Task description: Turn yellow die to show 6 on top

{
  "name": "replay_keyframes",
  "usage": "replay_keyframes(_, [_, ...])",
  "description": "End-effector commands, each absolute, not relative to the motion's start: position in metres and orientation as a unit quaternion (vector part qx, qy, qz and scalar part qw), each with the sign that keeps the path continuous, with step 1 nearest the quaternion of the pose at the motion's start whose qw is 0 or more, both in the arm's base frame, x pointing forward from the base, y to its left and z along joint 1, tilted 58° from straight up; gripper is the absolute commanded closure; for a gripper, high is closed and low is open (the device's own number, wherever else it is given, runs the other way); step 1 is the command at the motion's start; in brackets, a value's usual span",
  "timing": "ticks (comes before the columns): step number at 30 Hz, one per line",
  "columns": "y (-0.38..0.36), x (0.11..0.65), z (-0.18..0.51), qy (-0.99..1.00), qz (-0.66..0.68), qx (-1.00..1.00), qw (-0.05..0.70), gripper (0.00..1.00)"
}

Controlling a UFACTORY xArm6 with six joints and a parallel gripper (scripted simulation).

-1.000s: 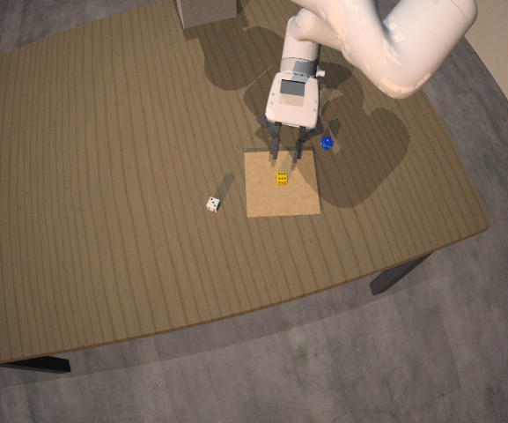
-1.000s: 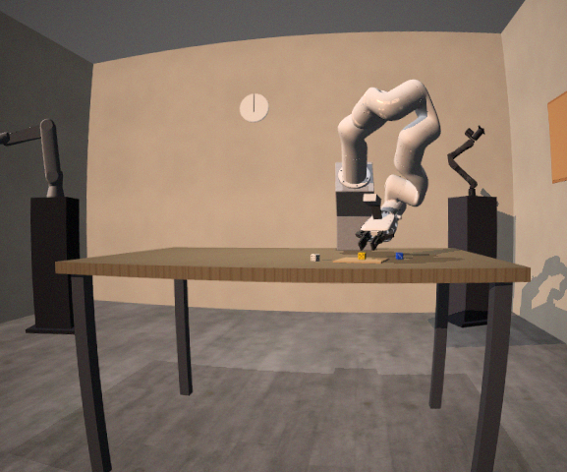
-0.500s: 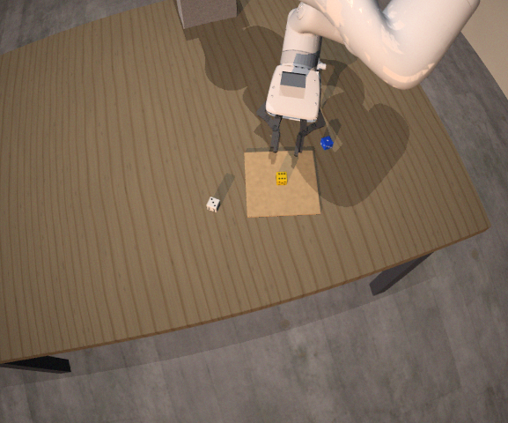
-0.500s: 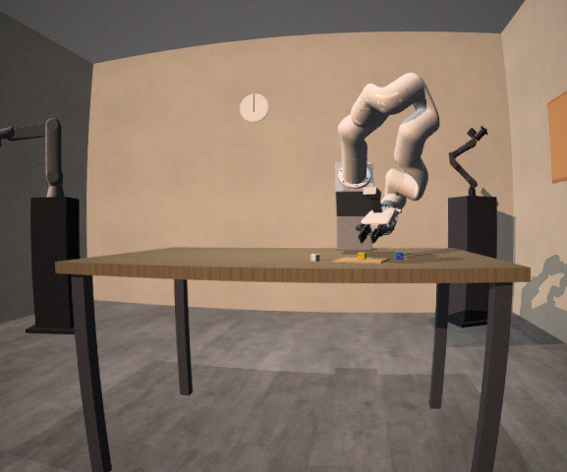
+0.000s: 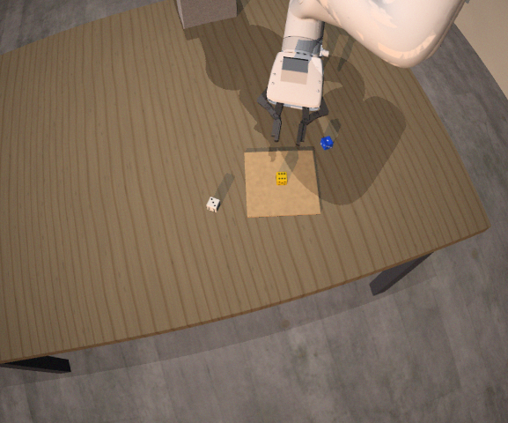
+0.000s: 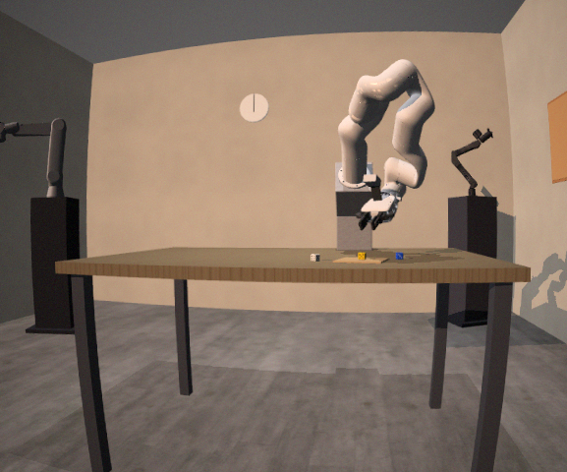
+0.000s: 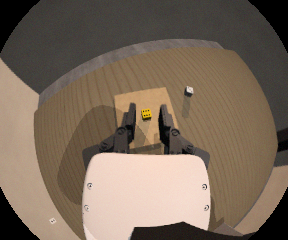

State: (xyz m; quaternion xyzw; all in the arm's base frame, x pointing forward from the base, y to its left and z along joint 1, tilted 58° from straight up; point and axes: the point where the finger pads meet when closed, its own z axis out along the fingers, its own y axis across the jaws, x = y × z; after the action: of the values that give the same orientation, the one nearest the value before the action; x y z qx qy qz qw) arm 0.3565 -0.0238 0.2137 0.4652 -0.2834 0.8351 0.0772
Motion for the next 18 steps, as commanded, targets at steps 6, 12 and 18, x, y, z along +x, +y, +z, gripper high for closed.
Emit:
replay_keyframes(6, [-0.0240, 0.3562, 0.2143, -0.284, 0.833, 0.468, 0.076, 0.64])
replay_keyframes(12, [-0.0258, 0.3564, 0.2172, -0.288, 0.819, 0.491, 0.069, 0.64])
replay_keyframes(18, [-0.0290, 0.3558, 0.2220, -0.294, 0.788, 0.538, 0.053, 0.64])
